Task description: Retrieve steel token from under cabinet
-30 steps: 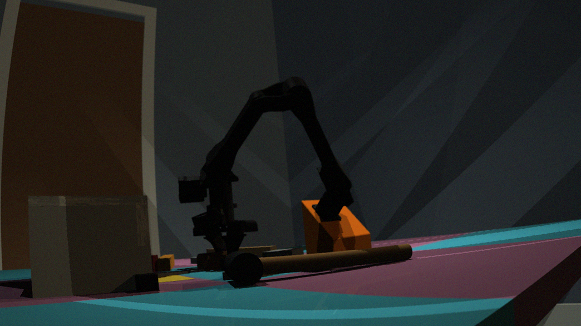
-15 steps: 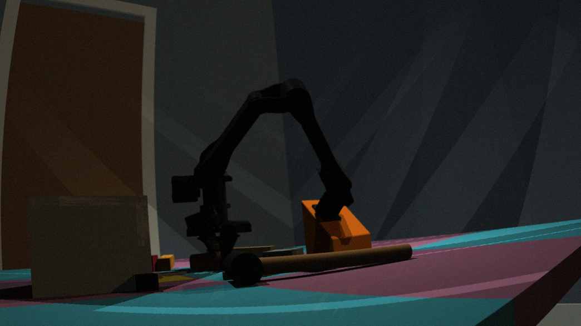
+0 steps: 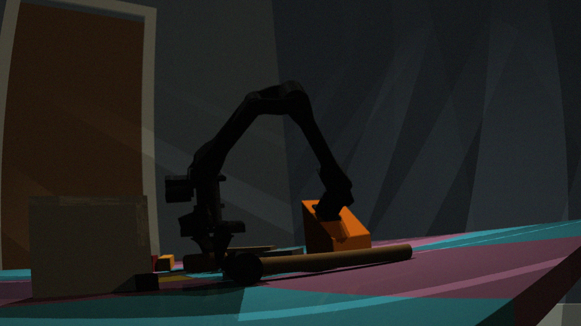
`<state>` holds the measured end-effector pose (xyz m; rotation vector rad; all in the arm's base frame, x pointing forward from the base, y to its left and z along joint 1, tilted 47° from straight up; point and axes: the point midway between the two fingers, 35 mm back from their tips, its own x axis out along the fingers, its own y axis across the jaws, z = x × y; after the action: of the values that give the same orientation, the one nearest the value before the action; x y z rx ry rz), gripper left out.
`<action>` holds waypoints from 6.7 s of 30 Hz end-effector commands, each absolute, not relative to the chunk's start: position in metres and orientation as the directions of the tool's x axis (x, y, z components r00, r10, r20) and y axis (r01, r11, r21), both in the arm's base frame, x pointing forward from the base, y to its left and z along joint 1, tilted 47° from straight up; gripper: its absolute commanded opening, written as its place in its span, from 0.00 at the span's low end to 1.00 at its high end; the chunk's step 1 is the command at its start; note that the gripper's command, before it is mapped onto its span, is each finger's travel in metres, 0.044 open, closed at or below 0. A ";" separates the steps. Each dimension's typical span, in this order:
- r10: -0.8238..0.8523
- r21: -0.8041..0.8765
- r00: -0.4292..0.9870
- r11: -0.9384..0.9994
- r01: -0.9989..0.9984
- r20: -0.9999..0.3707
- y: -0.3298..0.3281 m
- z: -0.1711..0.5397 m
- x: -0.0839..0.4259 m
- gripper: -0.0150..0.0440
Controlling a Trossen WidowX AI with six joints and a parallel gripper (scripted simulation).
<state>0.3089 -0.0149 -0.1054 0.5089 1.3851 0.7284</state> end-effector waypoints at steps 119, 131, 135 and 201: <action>0.722 0.709 0.035 0.686 -0.166 -0.691 0.005 -0.080 0.415 0.25; 0.722 0.709 0.035 0.686 -0.166 -0.691 0.003 -0.082 0.408 0.25; 0.722 0.709 0.035 0.686 -0.166 -0.691 0.003 -0.083 0.404 0.25; 0.721 0.708 0.032 0.687 -0.163 -0.692 -0.004 -0.095 0.338 0.25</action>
<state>0.3430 -0.0044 -0.0936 0.5104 1.3781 0.7256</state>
